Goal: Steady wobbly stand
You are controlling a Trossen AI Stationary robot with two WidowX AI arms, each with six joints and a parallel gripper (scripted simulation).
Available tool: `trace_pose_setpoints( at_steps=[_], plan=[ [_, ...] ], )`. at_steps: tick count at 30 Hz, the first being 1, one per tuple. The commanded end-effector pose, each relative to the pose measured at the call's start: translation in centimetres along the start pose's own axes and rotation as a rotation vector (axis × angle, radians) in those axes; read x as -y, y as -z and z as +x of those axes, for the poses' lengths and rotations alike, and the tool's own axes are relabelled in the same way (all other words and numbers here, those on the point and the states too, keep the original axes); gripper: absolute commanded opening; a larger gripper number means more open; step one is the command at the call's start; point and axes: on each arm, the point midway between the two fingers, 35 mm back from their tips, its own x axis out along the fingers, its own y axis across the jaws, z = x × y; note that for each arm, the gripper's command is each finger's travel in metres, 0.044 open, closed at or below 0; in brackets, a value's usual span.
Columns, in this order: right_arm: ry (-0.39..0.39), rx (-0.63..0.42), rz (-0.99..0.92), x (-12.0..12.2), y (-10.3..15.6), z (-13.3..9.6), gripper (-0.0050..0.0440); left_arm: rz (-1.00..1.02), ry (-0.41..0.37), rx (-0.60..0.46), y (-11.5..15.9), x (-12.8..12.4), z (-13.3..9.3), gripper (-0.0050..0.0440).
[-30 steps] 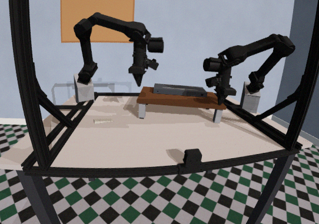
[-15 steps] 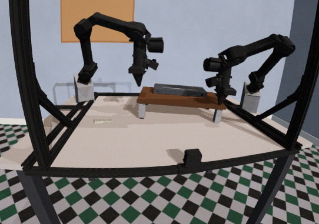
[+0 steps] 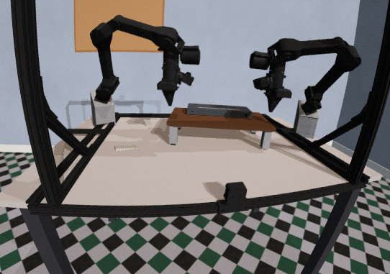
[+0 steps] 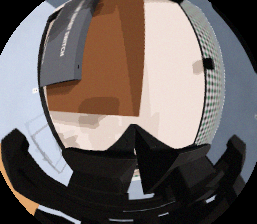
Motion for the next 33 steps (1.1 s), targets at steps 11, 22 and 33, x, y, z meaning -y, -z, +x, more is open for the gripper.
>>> trace_pose_setpoints(
  at_steps=[11, 22, 33],
  plan=[
    [0.119, 0.311, -0.294, -1.9, -7.5, -3.8, 0.0241, 0.000, 0.000, 0.000, 0.0, 0.0, 0.0, 0.0000],
    [0.179, 0.510, -0.452, -4.5, -11.1, -7.5, 0.0241, 0.000, 0.000, 0.000, 0.0, 0.0, 0.0, 0.0000],
    [0.296, 0.965, -0.738, -11.9, -16.7, -17.0, 0.0241, 0.000, 0.000, 0.000, 0.0, 0.0, 0.0, 0.0000]
  ],
)
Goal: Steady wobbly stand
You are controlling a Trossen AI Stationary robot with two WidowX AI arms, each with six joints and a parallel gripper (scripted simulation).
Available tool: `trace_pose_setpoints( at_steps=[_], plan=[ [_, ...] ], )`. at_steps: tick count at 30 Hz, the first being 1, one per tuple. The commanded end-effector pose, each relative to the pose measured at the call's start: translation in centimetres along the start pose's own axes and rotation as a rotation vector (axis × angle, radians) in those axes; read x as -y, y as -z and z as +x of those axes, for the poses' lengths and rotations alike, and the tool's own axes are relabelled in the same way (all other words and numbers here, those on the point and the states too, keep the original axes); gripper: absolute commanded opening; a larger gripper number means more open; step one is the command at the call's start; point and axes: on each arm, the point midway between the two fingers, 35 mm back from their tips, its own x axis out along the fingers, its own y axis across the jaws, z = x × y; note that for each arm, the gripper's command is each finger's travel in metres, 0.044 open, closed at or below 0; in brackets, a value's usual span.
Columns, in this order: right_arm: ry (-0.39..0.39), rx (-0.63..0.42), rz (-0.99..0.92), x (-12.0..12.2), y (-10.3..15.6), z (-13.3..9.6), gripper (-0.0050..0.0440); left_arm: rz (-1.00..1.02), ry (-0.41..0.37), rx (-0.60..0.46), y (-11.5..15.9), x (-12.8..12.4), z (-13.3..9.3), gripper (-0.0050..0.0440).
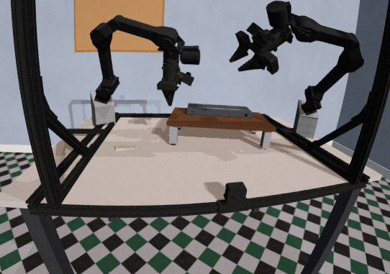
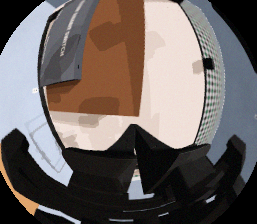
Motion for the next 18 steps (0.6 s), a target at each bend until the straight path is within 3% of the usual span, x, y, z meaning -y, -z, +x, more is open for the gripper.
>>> trace_pose_setpoints(
  at_steps=[1, 6, 16, 18],
  plan=[
    [0.035, 0.107, -0.060, 0.2, -3.5, -0.4, 0.0241, 0.000, 0.000, 0.000, 0.0, 0.0, 0.0, 0.0000],
    [0.034, 0.117, -0.066, -0.1, -3.6, -1.0, 0.0241, 0.000, 0.000, 0.000, 0.0, 0.0, 0.0, 0.0000],
    [0.164, 0.556, -0.266, -1.4, -15.4, -7.2, 0.0241, 0.000, 0.000, 0.000, 0.0, 0.0, 0.0, 0.0000],
    [0.164, 0.556, -0.266, -1.4, -15.4, -7.2, 0.0241, 0.000, 0.000, 0.000, 0.0, 0.0, 0.0, 0.0000]
  ],
)
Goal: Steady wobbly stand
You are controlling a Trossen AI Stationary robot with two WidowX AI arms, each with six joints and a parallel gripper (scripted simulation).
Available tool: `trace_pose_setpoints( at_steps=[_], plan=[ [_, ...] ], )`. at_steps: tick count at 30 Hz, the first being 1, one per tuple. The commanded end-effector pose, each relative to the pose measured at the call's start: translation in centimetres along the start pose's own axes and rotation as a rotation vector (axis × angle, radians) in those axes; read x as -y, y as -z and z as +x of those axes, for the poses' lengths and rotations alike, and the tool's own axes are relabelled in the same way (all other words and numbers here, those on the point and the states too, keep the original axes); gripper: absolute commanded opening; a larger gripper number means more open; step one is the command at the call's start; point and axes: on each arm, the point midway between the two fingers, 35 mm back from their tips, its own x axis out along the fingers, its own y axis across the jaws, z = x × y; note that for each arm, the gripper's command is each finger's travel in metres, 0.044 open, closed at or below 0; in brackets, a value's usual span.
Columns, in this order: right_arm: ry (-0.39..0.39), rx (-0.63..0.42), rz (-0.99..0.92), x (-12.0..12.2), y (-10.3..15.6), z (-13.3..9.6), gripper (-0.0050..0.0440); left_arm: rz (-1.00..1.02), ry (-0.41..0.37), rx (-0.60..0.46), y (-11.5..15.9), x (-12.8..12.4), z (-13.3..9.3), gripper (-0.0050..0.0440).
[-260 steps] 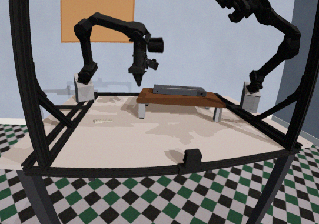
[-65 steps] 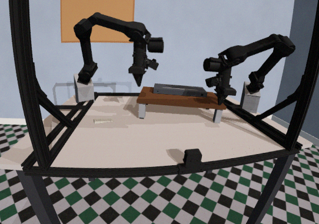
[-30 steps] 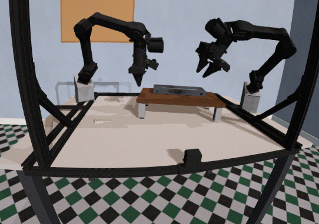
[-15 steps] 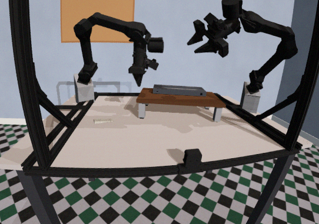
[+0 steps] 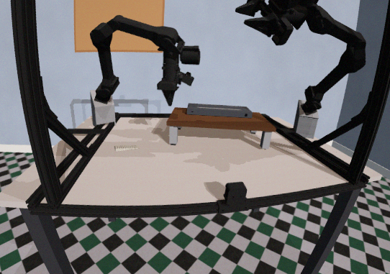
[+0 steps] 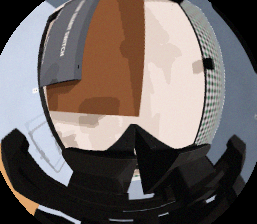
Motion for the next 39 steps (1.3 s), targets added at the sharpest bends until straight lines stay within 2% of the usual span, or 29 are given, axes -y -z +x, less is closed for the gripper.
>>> trace_pose_setpoints(
  at_steps=[1, 4, 5, 10, 15, 21, 22, 32, 38, 39],
  plan=[
    [0.024, 0.071, -0.028, 0.4, -2.4, 0.2, 0.0241, 0.000, 0.000, 0.000, 0.0, 0.0, 0.0, 0.0000],
    [0.024, 0.071, -0.028, 0.4, -2.4, 0.2, 0.0241, 0.000, 0.000, 0.000, 0.0, 0.0, 0.0, 0.0000],
    [0.023, 0.086, -0.034, 0.2, -2.8, -0.5, 0.0241, 0.000, 0.000, 0.000, 0.0, 0.0, 0.0, 0.0000],
    [0.087, 0.301, -0.108, 0.5, -9.3, -2.2, 0.0241, 0.000, 0.000, 0.000, 0.0, 0.0, 0.0, 0.0000],
    [0.148, 0.521, -0.169, 0.3, -15.4, -5.1, 0.0241, 0.000, 0.000, 0.000, 0.0, 0.0, 0.0, 0.0000],
    [0.148, 0.521, -0.169, 0.3, -15.4, -5.1, 0.0241, 0.000, 0.000, 0.000, 0.0, 0.0, 0.0, 0.0000],
    [0.147, 0.536, -0.175, 0.0, -15.6, -5.9, 0.0241, 0.000, 0.000, 0.000, 0.0, 0.0, 0.0, 0.0000],
    [0.254, 0.980, -0.251, -1.4, -25.5, -14.4, 0.0241, 0.000, 0.000, 0.000, 0.0, 0.0, 0.0, 0.0000],
    [0.254, 0.980, -0.251, -1.4, -25.5, -14.4, 0.0241, 0.000, 0.000, 0.000, 0.0, 0.0, 0.0, 0.0000],
    [0.253, 0.994, -0.256, -1.8, -25.5, -15.2, 0.0241, 0.000, 0.000, 0.000, 0.0, 0.0, 0.0, 0.0000]
  ],
)
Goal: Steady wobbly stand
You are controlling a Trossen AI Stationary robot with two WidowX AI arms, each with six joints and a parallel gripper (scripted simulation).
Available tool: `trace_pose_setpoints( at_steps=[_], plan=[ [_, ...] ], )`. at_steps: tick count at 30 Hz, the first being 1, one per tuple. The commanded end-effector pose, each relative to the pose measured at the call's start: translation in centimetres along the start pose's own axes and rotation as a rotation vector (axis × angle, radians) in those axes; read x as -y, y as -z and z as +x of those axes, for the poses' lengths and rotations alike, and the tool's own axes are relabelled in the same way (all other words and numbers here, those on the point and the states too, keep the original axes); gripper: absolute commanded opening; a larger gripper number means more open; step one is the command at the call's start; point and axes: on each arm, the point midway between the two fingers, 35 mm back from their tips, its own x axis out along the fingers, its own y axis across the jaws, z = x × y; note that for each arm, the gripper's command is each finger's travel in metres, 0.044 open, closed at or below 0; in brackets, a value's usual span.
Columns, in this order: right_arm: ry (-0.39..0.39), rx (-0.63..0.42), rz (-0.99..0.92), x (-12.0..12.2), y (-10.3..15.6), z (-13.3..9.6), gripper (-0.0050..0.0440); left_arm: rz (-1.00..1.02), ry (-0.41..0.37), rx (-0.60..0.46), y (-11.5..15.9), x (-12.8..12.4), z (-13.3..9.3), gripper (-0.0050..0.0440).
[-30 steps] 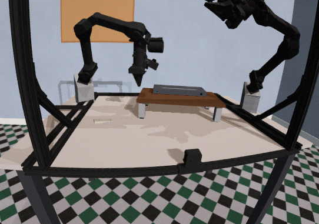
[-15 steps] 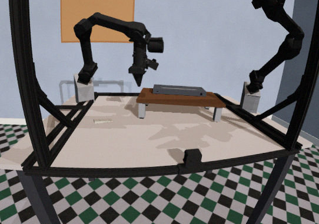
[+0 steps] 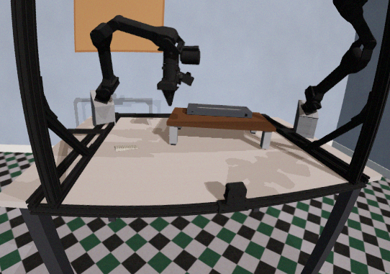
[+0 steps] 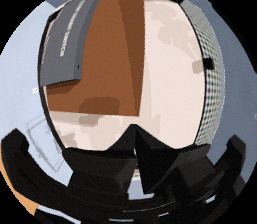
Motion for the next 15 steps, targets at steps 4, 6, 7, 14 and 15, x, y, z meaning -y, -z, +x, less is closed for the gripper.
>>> trace_pose_setpoints(
  at_steps=[4, 6, 7, 14, 15],
  plan=[
    [0.058, 0.187, -0.016, 0.9, -5.1, 0.3, 0.0241, 0.000, 0.000, 0.000, 0.0, 0.0, 0.0, 0.0000],
    [0.083, 0.274, -0.020, 1.3, -7.5, 0.1, 0.0241, 0.000, 0.000, 0.000, 0.0, 0.0, 0.0, 0.0000],
    [0.096, 0.318, -0.021, 1.5, -8.7, 0.0, 0.0241, 0.000, 0.000, 0.000, 0.0, 0.0, 0.0, 0.0000],
    [0.132, 0.450, -0.022, 2.0, -12.2, -0.8, 0.0241, 0.000, 0.000, 0.000, 0.0, 0.0, 0.0, 0.0000],
    [0.132, 0.450, -0.022, 2.0, -12.2, -0.8, 0.0241, 0.000, 0.000, 0.000, 0.0, 0.0, 0.0, 0.0000]
  ],
)
